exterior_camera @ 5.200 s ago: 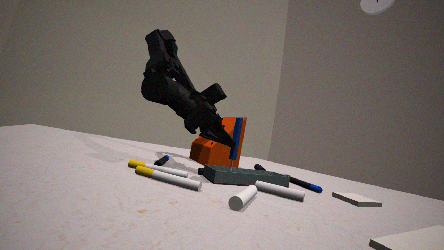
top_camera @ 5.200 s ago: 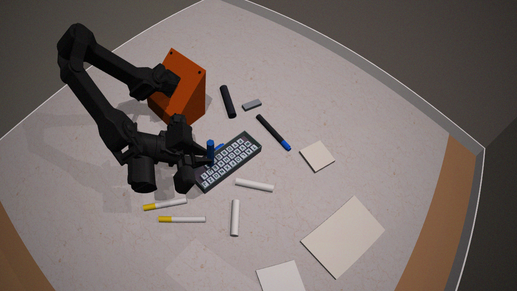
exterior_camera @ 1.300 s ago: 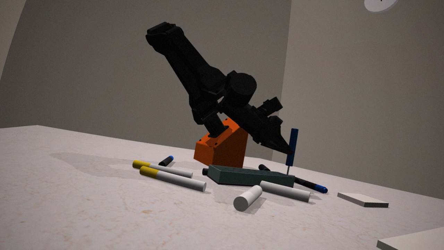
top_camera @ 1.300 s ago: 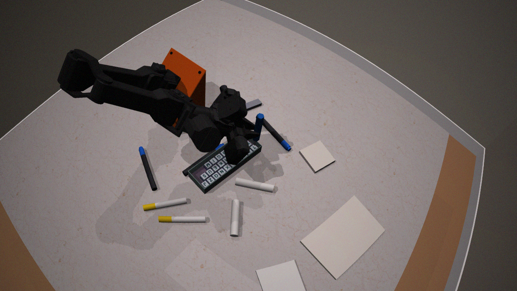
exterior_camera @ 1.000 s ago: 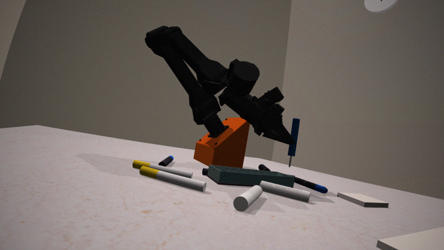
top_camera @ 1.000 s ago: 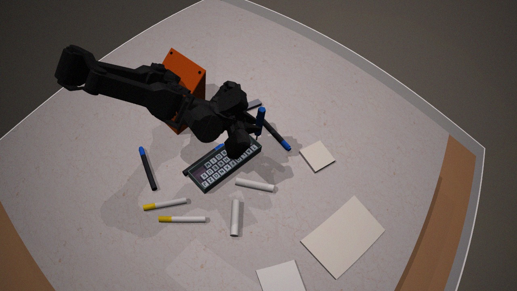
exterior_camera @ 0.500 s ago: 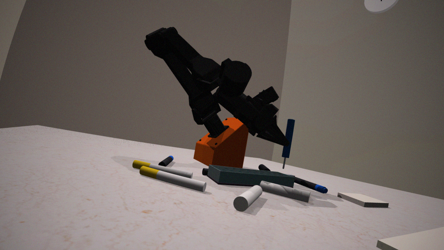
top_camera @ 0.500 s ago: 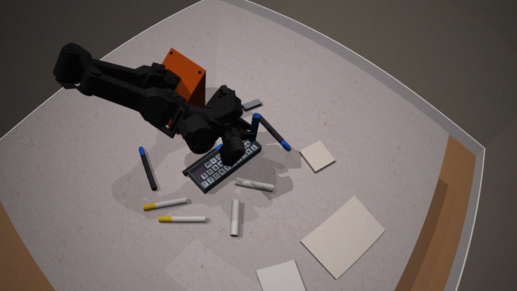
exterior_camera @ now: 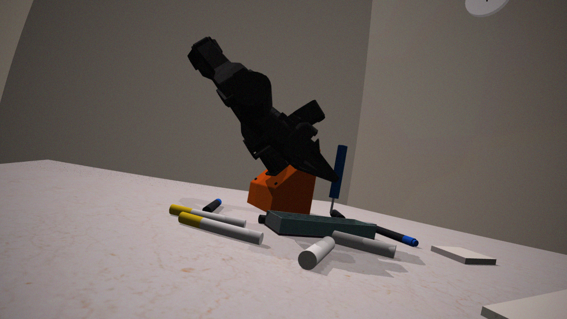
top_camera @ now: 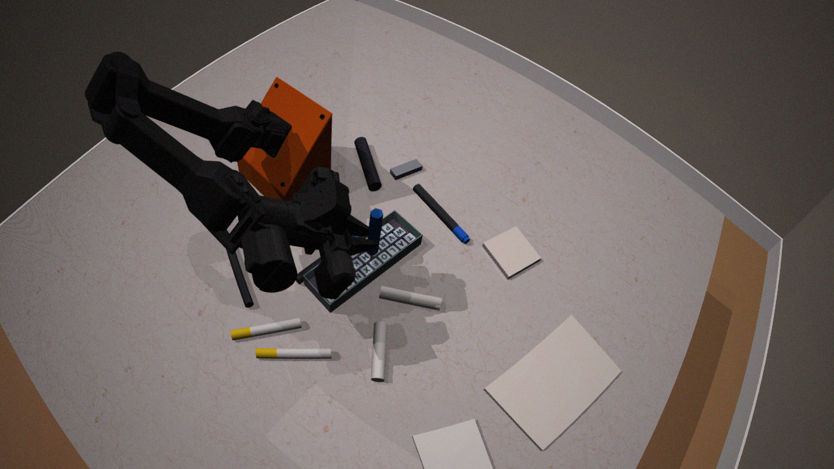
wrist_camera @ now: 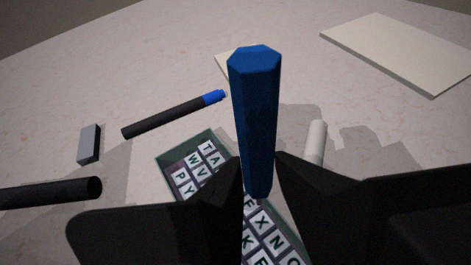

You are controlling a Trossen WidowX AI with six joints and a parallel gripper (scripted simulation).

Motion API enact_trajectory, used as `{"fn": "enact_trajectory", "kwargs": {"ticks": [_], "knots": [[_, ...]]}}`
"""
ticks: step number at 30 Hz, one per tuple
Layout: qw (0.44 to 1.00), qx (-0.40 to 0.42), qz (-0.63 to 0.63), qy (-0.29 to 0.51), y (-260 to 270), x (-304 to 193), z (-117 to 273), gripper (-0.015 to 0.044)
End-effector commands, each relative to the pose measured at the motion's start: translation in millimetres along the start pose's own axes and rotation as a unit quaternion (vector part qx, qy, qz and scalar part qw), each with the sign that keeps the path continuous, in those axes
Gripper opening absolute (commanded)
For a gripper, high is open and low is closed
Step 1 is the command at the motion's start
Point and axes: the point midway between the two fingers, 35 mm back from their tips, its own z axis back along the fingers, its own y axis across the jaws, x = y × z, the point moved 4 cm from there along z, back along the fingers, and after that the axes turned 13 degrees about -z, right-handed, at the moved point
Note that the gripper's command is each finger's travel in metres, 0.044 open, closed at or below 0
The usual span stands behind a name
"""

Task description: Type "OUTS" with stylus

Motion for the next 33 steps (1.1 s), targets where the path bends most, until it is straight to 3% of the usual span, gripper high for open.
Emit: {"fn": "enact_trajectory", "kwargs": {"ticks": [1, 12, 26, 29, 33], "knots": [[1.000, -0.002, 0.001, -0.004, -7.2, -5.4, 16.1, 0.0000], [1.000, -0.009, 0.000, -0.008, -16.7, -22.5, 64.8, 0.0000], [1.000, -0.010, 0.000, -0.008, -19.3, -39.9, 55.7, 0.0000], [1.000, -0.010, 0.000, -0.007, -20.9, -40.5, 54.5, 0.0079], [1.000, -0.009, 0.000, -0.007, -21.7, -40.8, 53.9, 0.0081]]}}
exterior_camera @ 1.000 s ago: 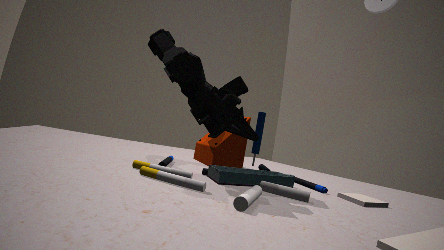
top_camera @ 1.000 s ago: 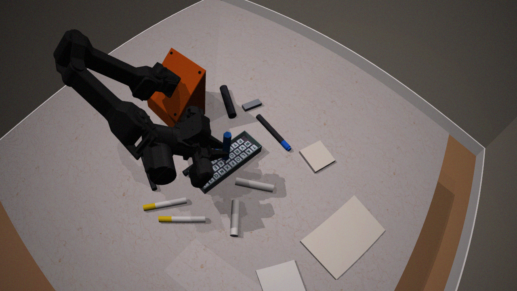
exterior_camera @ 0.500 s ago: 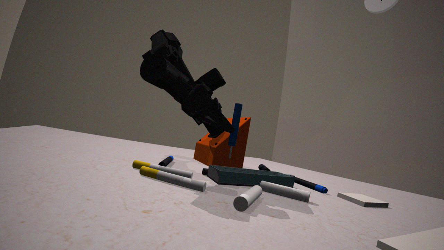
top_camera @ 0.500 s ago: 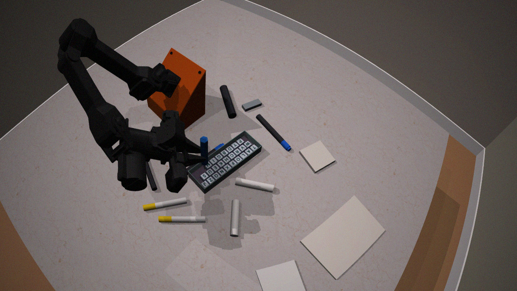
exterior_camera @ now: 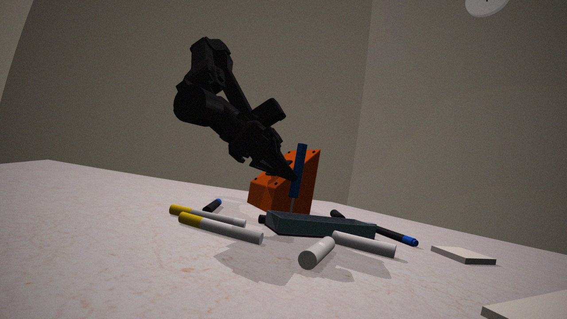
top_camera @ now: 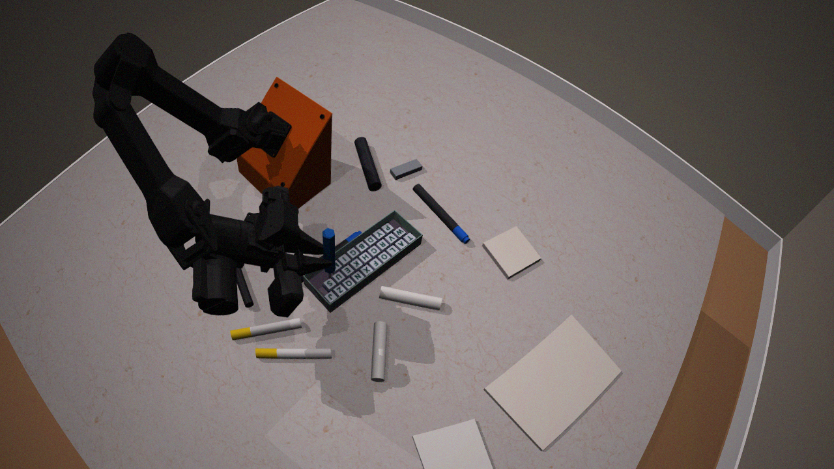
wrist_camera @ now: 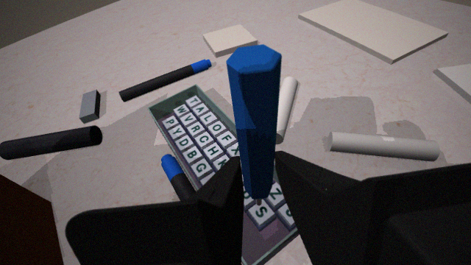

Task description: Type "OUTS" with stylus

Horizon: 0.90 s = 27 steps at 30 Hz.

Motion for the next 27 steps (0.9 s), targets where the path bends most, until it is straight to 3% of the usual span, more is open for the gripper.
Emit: {"fn": "enact_trajectory", "kwargs": {"ticks": [1, 27], "knots": [[1.000, 0.000, 0.002, -0.003, -0.9, 0.2, -0.7, 0.0081], [1.000, 0.000, 0.002, -0.003, -3.8, -8.6, -4.7, 0.0081]]}}
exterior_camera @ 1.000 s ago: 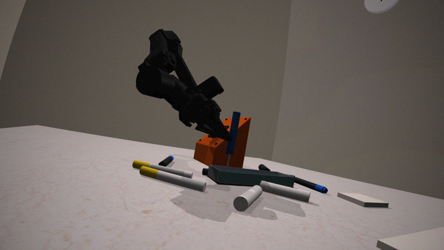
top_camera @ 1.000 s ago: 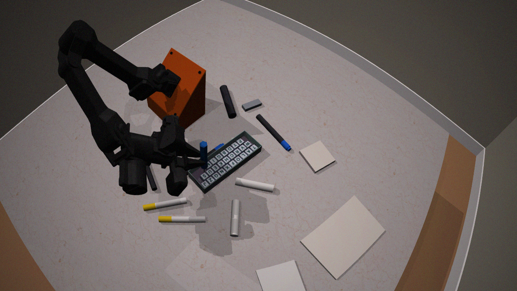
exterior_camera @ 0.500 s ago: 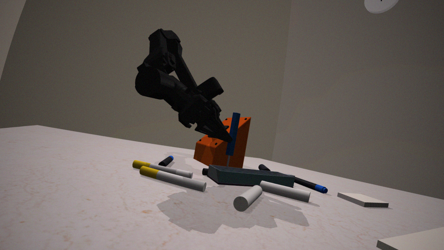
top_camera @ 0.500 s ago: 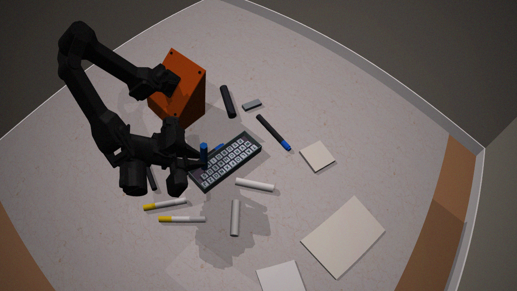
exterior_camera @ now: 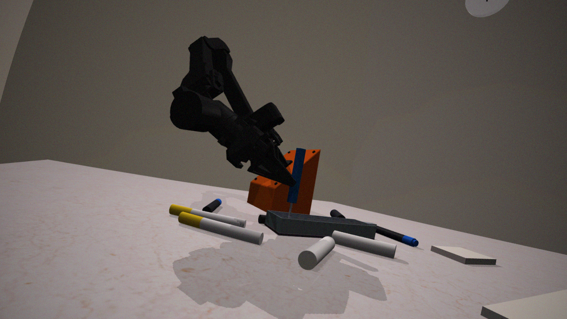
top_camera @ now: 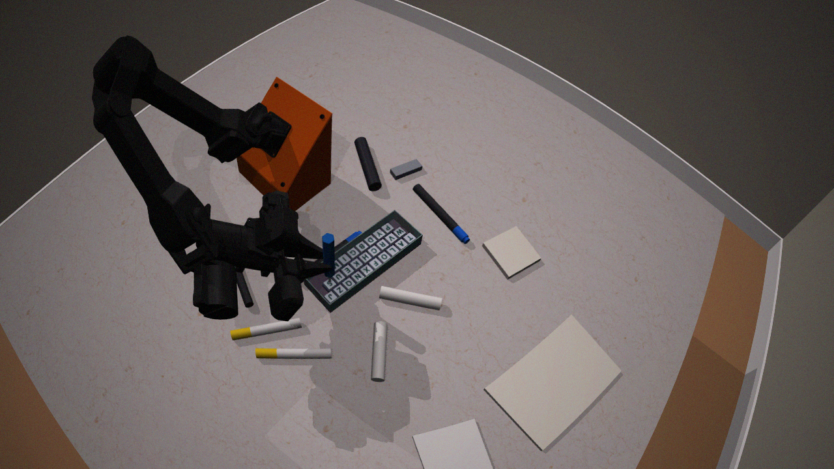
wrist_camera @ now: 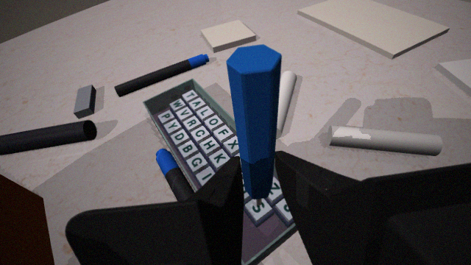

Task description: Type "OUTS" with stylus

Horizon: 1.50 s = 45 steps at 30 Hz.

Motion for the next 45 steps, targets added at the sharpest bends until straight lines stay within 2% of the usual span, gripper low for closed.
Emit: {"fn": "enact_trajectory", "kwargs": {"ticks": [1, 27, 38, 45], "knots": [[1.000, 0.001, 0.001, -0.003, -0.3, -1.5, -1.4, 0.0081], [1.000, 0.001, 0.001, -0.002, -1.7, -7.9, -5.2, 0.0081], [1.000, 0.001, 0.001, -0.003, 5.2, 23.5, 13.4, 0.0081], [1.000, 0.000, 0.003, -0.007, 4.5, 22.5, 12.0, 0.0081]]}}
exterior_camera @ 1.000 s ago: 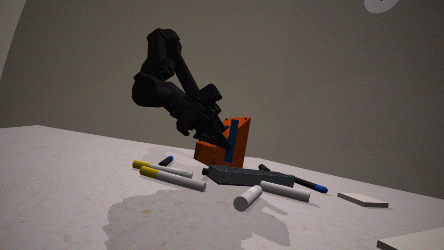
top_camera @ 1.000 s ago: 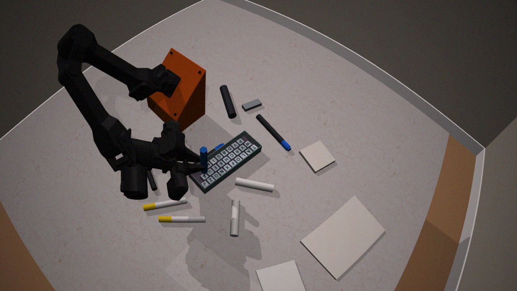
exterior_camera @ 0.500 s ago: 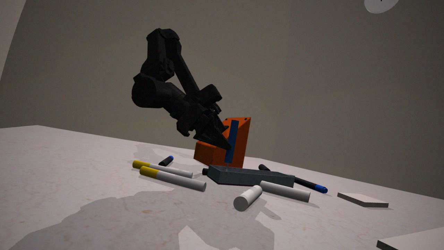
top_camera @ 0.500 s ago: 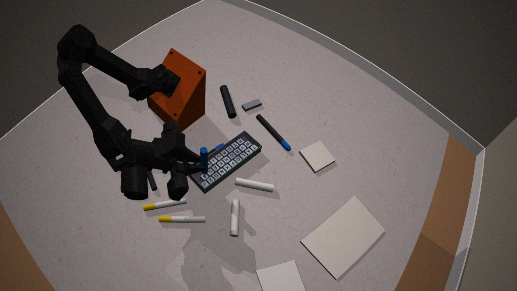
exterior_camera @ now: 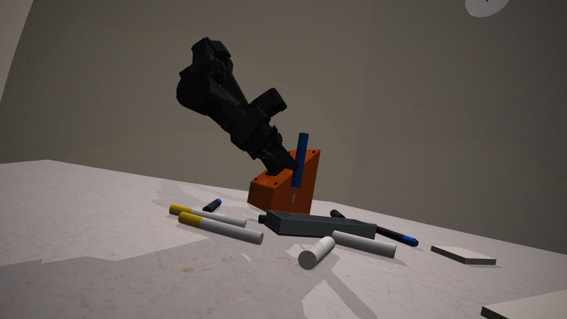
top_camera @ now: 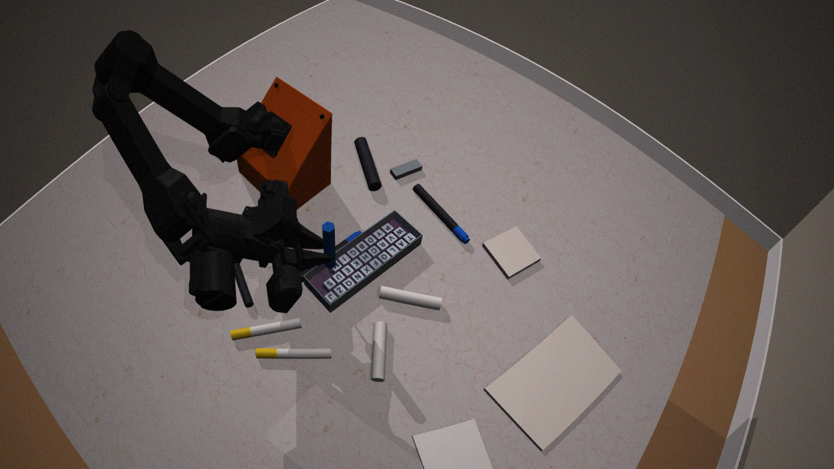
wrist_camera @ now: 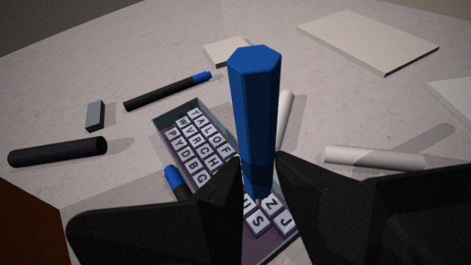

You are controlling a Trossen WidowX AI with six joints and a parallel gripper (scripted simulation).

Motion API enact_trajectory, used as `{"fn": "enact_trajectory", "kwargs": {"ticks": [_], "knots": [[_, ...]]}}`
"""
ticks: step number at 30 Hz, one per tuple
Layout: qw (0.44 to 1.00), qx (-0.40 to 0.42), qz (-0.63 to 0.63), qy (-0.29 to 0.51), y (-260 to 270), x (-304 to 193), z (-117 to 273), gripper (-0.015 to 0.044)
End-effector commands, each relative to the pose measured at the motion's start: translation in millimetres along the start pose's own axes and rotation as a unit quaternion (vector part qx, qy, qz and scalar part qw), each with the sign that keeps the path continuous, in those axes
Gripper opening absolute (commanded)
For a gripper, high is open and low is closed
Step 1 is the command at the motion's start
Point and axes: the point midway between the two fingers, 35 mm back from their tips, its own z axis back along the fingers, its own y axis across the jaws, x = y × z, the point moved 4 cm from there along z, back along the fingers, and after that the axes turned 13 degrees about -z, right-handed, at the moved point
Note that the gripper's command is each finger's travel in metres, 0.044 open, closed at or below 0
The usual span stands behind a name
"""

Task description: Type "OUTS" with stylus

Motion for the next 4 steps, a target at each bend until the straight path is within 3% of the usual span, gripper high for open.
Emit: {"fn": "enact_trajectory", "kwargs": {"ticks": [1, 4], "knots": [[1.000, 0.000, 0.001, -0.001, 0.0, 0.0, -0.2, 0.0081], [1.000, 0.000, 0.001, -0.001, 0.0, 0.0, -0.2, 0.0081]]}}
